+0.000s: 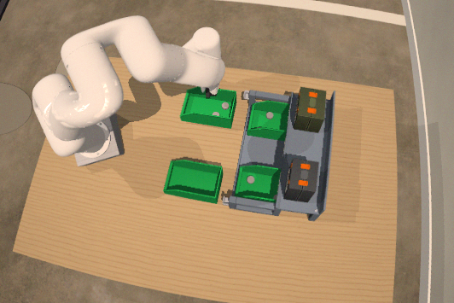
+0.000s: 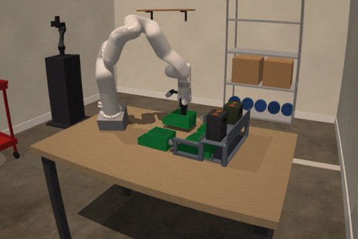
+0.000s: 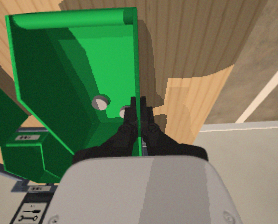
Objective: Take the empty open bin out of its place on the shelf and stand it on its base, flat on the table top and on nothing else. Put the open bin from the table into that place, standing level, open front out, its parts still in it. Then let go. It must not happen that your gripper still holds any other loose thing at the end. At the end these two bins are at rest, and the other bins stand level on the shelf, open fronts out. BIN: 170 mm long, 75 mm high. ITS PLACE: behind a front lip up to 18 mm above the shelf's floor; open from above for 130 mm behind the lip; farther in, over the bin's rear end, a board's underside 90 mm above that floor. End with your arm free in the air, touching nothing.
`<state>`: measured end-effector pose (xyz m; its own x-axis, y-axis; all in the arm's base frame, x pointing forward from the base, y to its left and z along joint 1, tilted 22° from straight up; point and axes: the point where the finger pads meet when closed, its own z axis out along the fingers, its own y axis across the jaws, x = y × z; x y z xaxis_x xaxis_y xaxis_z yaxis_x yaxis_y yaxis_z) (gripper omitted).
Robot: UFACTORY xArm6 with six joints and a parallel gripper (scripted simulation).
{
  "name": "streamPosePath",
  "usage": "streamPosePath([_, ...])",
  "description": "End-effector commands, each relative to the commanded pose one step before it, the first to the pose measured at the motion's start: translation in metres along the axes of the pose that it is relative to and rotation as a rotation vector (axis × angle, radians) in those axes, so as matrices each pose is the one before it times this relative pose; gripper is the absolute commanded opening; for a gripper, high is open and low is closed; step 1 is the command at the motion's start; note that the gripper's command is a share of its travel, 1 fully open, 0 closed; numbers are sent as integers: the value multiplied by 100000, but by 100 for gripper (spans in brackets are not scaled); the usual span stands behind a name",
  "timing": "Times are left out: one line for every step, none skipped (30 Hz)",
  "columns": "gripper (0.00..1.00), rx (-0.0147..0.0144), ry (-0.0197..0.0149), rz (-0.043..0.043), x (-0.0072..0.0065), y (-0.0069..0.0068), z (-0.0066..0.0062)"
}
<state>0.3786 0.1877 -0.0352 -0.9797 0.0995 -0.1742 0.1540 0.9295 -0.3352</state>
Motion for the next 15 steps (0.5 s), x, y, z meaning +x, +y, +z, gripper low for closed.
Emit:
streamPosePath([0,-348,-329,131,84,-2954,-72])
streamPosePath([0,0,0,5,62,-855,23])
streamPosePath([0,0,0,0,0,0,0])
streamPosePath([0,0,0,0,0,0,0])
streamPosePath([0,0,0,6,65,-890,24])
streamPosePath([0,0,0,6,65,-909,25])
streamPosePath([0,0,0,6,65,-910,25])
streamPosePath([0,0,0,6,64,-892,24])
streamPosePath([0,0,0,5,62,-854,23])
streamPosePath([0,0,0,5,58,-796,22])
streamPosePath([0,0,0,5,51,-721,19])
streamPosePath([0,0,0,4,45,-620,17])
streamPosePath([0,0,0,3,37,-512,14])
streamPosePath([0,0,0,3,29,-402,11])
streamPosePath([0,0,0,2,21,-292,8])
